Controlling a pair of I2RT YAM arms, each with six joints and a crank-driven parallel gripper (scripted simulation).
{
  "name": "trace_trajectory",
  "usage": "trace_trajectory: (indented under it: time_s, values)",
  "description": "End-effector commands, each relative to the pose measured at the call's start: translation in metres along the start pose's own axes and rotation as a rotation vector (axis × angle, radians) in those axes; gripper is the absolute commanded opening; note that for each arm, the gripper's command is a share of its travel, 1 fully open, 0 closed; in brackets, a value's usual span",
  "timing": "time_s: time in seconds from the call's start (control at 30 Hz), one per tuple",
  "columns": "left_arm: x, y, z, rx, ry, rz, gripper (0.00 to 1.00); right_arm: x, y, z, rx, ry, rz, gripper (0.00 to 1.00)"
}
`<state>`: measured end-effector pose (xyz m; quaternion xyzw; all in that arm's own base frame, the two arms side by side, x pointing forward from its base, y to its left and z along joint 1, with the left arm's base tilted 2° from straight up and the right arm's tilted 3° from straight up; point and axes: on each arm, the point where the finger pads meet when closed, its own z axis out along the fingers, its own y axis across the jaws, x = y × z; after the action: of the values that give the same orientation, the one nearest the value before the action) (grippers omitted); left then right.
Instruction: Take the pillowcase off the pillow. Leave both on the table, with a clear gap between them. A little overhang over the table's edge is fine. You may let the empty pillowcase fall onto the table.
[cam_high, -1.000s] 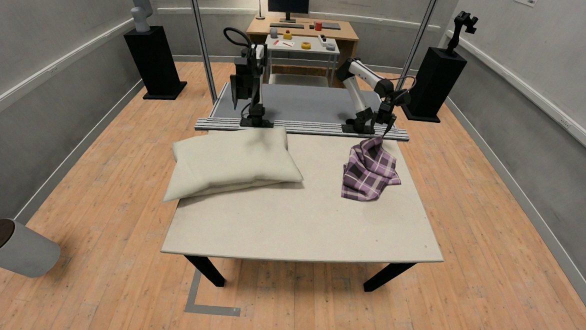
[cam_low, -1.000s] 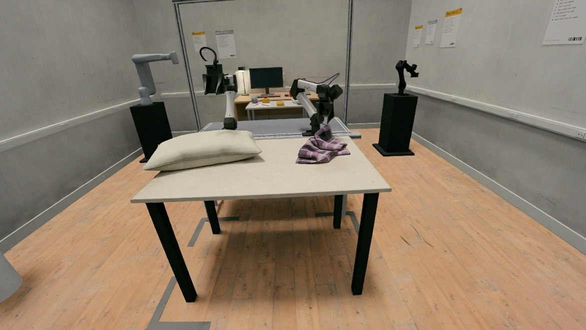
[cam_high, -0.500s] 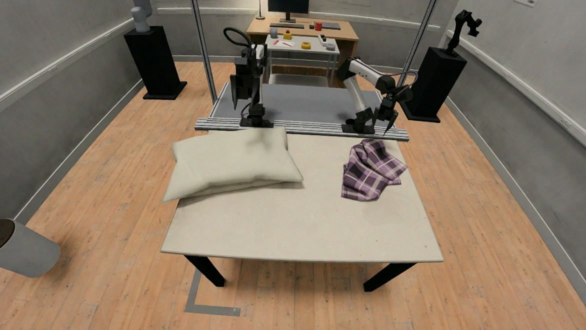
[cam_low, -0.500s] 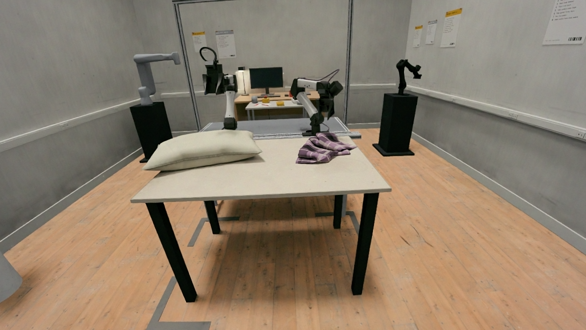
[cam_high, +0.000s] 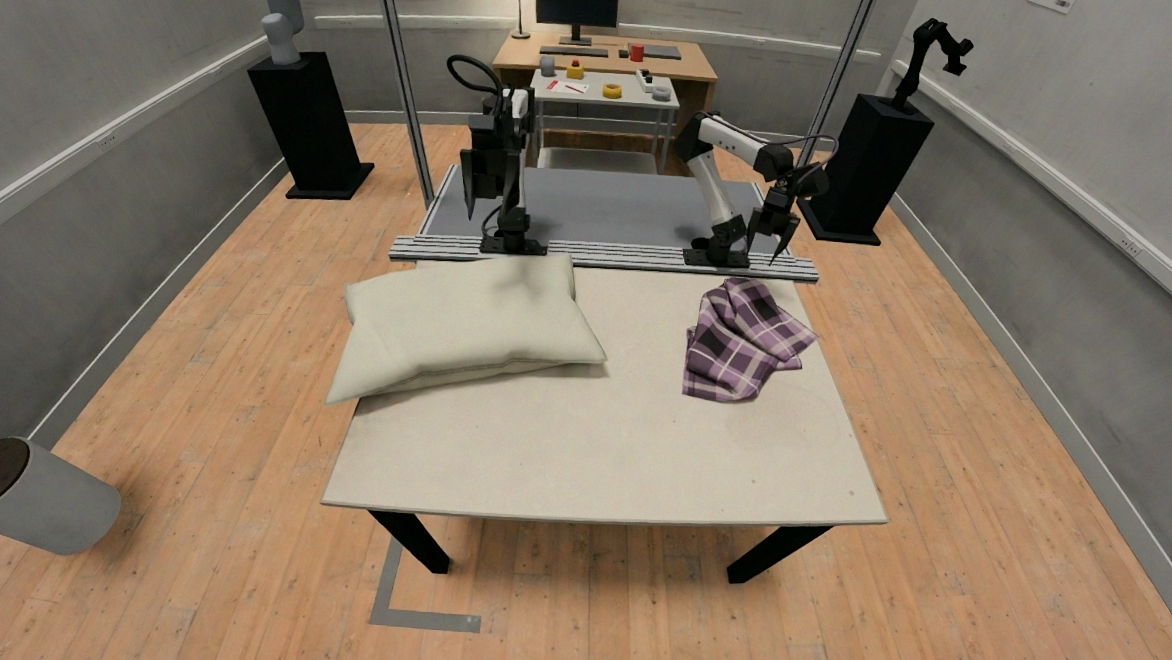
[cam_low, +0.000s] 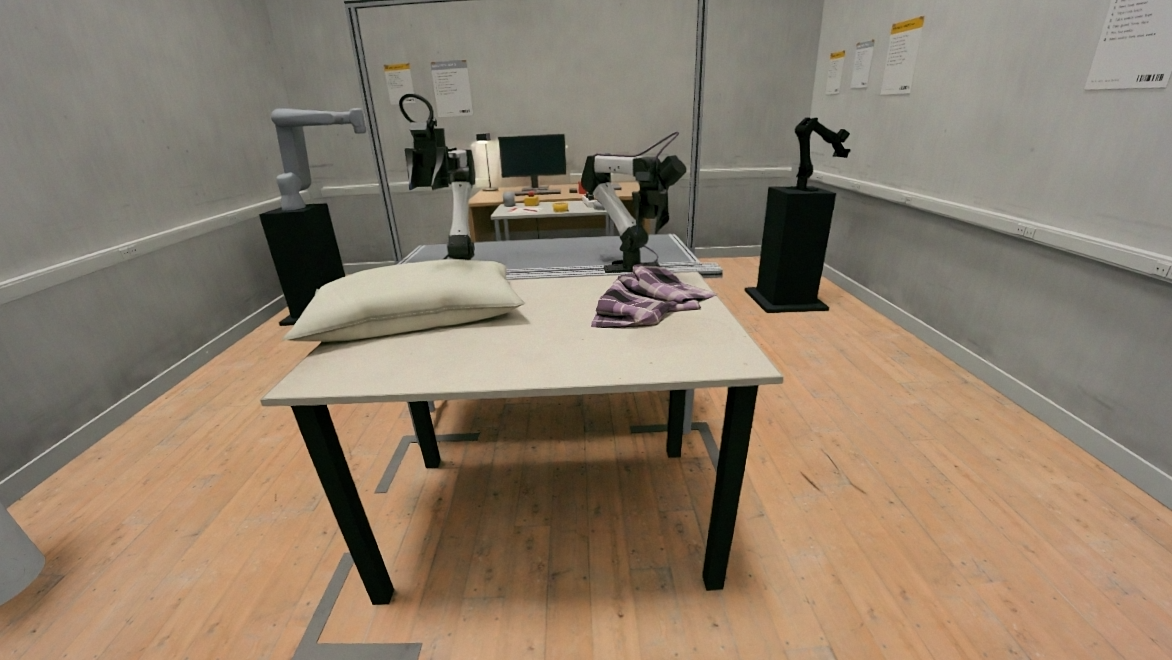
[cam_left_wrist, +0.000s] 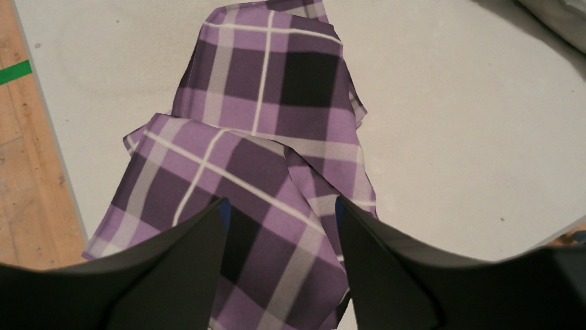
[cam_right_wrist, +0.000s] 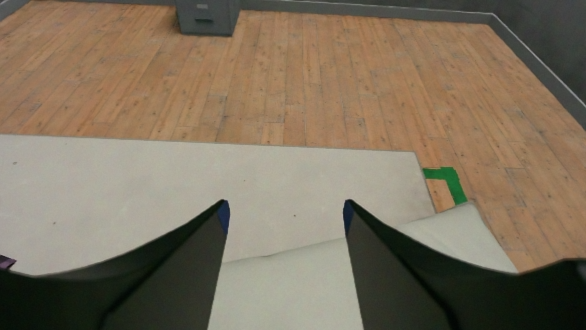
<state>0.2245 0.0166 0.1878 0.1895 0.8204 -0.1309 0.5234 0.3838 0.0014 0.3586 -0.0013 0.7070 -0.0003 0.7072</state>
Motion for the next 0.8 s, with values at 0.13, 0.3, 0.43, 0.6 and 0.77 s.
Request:
trace_trajectory:
  time_s: [0.13,0.3,0.43,0.6,0.77]
  values:
    - [-0.021,0.002,-0.009,-0.006,-0.016,0.024,0.63,0.007,-0.004,0.001,0.015,0.011,-0.009,0.63]
    - [-0.025,0.002,-0.011,-0.006,-0.016,0.022,0.63,0.007,-0.004,0.001,0.015,0.011,-0.009,0.63]
    - [-0.030,0.002,-0.014,-0.006,-0.016,0.024,0.63,0.007,-0.004,0.001,0.015,0.011,-0.009,0.63]
    - [-0.034,0.002,-0.016,-0.005,-0.017,0.025,0.63,0.007,-0.004,0.001,0.015,0.011,-0.009,0.63]
    - [-0.046,0.013,-0.013,-0.048,-0.019,0.069,0.63,0.005,-0.005,0.000,0.017,0.009,-0.008,0.63]
